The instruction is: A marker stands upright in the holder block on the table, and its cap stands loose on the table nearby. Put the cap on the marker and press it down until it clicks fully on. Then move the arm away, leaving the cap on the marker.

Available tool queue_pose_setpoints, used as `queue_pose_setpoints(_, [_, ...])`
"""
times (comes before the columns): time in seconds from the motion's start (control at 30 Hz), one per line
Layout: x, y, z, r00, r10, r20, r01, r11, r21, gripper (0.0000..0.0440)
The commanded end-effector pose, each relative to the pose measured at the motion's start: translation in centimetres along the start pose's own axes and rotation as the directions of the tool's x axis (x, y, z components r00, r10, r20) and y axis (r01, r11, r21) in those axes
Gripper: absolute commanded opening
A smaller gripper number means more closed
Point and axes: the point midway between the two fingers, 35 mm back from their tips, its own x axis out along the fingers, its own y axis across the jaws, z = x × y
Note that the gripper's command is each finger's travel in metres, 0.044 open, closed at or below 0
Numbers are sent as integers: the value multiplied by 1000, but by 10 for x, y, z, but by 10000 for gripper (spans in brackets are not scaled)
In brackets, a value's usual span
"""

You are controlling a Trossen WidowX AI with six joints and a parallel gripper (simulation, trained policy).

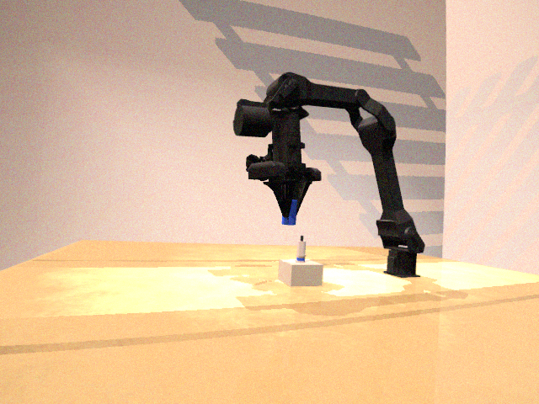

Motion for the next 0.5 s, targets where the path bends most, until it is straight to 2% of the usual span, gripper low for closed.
queue_pose_setpoints(0.0, [0,-4,-7,1000,-10,-9,10,1000,-4,38])
queue_pose_setpoints(0.47, [9,-12,-18,999,-26,-19,26,999,-20,7])
